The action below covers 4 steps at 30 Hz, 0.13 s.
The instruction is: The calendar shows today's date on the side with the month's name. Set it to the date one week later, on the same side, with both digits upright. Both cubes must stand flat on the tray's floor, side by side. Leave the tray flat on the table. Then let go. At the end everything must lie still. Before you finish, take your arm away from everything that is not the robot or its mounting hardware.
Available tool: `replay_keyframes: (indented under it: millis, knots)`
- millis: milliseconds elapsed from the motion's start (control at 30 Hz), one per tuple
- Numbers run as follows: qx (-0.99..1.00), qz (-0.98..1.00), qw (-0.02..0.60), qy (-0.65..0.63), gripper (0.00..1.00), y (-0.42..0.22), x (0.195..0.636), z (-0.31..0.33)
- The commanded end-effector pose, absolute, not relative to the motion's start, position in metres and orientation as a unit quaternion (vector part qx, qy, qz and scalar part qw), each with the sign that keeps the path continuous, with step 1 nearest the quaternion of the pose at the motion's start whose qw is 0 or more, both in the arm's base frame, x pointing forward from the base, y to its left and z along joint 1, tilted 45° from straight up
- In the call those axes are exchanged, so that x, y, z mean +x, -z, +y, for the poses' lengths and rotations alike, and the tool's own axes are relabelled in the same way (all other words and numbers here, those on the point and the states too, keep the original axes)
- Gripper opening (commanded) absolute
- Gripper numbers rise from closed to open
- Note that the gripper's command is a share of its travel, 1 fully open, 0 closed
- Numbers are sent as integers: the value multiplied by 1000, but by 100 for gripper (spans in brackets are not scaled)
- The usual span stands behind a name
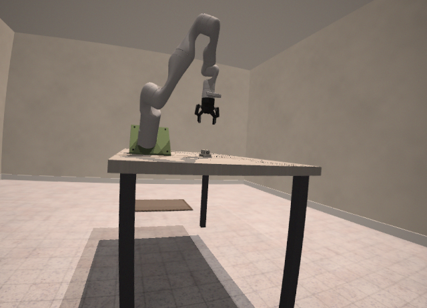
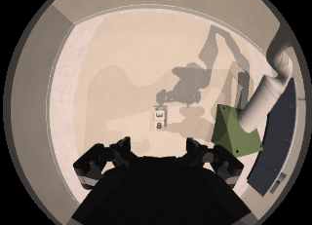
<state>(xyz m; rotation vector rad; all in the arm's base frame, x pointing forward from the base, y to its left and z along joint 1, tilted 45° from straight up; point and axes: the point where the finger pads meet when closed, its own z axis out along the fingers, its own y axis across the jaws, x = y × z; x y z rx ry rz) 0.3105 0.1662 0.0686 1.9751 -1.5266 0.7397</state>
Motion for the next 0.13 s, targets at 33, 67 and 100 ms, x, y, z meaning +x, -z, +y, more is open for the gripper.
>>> replay_keyframes:
  millis: [33, 67, 100]
  knots:
    - [734, -563, 266, -271, 100, -70, 308, 169]
    - [734, -563, 266, -271, 100, -70, 308, 169]
    - [734, -563, 266, -271, 100, -70, 308, 169]
